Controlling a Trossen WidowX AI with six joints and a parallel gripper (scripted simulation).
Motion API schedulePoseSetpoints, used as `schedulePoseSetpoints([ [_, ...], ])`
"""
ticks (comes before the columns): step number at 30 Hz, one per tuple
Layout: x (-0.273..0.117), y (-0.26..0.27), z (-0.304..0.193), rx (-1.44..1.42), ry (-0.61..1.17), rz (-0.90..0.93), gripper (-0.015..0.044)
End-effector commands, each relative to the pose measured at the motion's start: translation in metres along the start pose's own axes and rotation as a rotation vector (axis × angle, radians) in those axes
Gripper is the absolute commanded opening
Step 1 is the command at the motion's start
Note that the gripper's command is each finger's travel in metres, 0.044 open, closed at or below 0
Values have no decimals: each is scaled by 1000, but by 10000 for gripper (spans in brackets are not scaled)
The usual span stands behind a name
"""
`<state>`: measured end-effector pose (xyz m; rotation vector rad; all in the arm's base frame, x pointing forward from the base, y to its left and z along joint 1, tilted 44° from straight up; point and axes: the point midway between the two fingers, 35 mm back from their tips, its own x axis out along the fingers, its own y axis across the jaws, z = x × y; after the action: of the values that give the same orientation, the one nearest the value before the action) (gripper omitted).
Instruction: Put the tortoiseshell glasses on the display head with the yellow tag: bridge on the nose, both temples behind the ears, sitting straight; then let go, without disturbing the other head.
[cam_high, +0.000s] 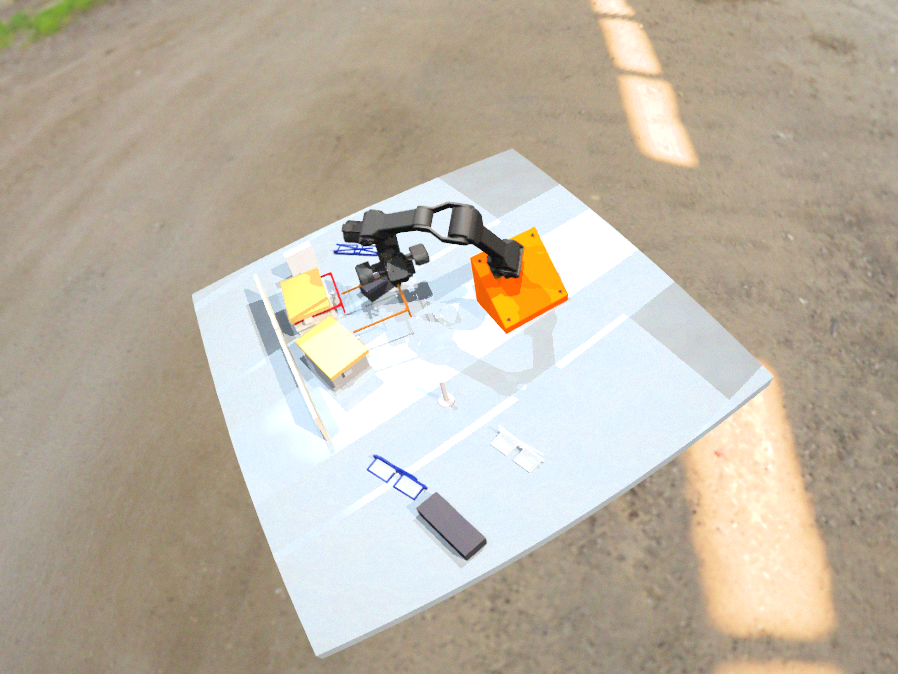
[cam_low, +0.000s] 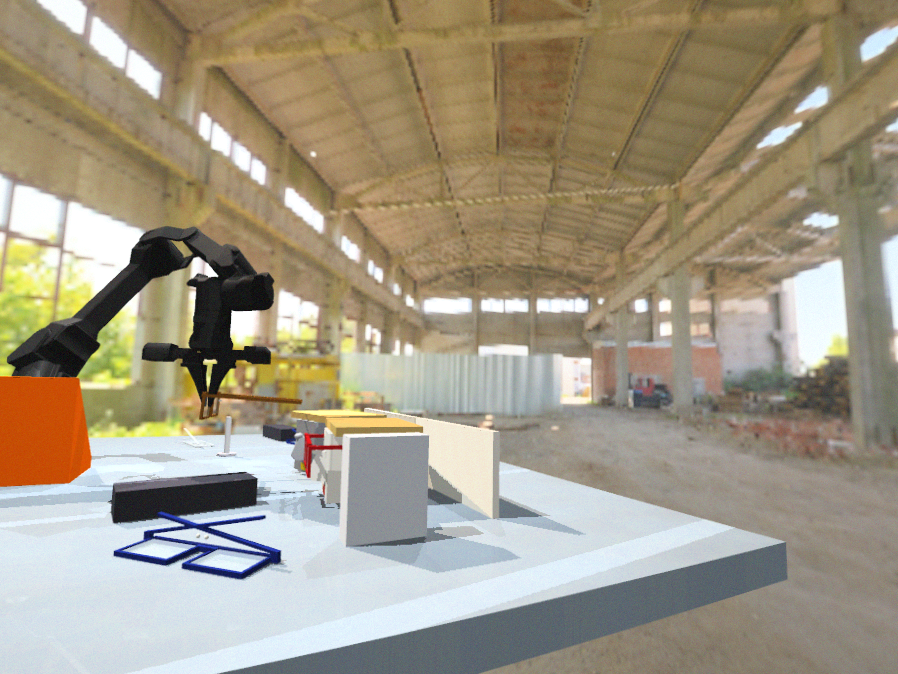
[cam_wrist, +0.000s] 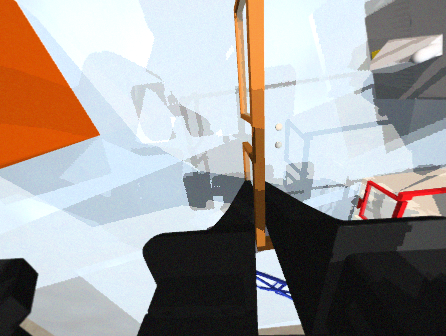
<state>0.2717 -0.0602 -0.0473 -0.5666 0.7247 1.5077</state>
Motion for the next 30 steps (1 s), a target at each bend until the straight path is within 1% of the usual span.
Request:
schedulePoseSetpoints([
  [1, 1, 0, -10, -114, 0, 4, 0],
  [11, 2, -1, -31, -396, -4, 5, 0],
  [16, 4, 0, -30, -398, -13, -21, 0],
  [23, 12, 0, -32, -398, -55, -129, 0],
  [30, 18, 1, -33, -400, -33, -69, 0],
])
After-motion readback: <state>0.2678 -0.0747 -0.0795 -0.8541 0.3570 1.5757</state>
